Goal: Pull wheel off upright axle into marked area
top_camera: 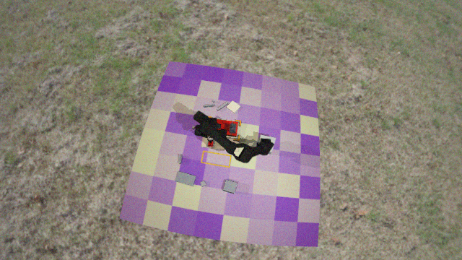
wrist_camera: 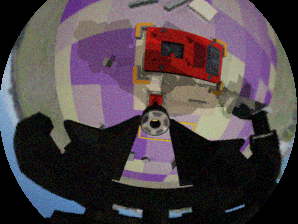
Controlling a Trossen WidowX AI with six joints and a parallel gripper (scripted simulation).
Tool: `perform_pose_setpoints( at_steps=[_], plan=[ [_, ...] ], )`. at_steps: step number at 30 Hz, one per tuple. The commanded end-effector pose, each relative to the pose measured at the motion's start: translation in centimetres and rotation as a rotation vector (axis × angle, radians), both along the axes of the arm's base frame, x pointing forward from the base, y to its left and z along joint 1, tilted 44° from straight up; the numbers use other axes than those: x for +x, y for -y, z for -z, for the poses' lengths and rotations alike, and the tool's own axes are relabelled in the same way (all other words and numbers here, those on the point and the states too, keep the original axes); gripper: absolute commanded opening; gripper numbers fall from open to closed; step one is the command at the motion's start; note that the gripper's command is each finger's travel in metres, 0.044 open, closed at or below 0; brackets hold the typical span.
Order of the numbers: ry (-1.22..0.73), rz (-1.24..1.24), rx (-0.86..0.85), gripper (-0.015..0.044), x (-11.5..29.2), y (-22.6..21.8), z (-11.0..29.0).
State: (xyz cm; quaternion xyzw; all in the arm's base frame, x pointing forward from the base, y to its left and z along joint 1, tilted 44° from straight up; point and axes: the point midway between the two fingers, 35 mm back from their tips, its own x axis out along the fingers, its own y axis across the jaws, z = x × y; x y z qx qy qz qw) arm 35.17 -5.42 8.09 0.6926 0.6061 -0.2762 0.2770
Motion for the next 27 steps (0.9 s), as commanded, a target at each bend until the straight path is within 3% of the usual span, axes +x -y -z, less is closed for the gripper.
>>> perform_pose_setpoints(
  at_steps=[1, 27],
  plan=[
    [-0.004, -0.002, 0.001, 0.0000, -0.2, -0.5, -0.3],
    [-0.006, -0.004, 0.000, 0.0000, -4.4, -6.5, -6.2]
  ],
)
